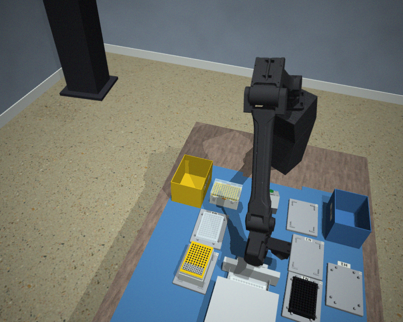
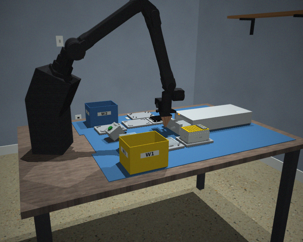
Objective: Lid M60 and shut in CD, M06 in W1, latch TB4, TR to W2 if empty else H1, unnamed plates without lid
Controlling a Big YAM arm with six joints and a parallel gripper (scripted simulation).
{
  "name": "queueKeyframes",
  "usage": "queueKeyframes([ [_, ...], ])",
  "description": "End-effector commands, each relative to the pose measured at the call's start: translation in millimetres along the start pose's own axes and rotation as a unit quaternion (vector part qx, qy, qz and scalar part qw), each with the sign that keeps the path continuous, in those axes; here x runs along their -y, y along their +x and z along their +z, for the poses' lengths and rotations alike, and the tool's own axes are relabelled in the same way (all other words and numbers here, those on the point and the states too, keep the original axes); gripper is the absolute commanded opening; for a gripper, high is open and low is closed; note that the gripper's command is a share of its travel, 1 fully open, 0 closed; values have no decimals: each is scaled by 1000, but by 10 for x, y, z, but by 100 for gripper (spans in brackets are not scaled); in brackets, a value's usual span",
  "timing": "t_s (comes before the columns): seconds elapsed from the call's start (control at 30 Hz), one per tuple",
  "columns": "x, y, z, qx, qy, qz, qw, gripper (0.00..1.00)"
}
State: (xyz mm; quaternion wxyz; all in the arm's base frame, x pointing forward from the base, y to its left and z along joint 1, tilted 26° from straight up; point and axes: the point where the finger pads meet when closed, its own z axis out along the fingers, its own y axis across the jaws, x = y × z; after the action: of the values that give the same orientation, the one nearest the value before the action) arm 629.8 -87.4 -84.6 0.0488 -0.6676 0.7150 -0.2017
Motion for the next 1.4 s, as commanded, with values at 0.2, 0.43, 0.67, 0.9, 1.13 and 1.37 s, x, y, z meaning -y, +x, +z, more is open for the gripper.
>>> queueKeyframes([
  [0.2, 409, -100, -53, 2, 26, 3, 1000, 0],
  [0.43, 513, -102, -61, 2, 27, 3, 1000, 0],
  [0.67, 591, -93, -65, 2, 35, 5, 999, 0],
  [0.9, 591, -87, -64, 2, 35, 5, 999, 0],
  [1.13, 591, -87, -64, 2, 35, 5, 999, 0],
  [1.37, 591, -87, -64, 2, 35, 5, 999, 0],
])
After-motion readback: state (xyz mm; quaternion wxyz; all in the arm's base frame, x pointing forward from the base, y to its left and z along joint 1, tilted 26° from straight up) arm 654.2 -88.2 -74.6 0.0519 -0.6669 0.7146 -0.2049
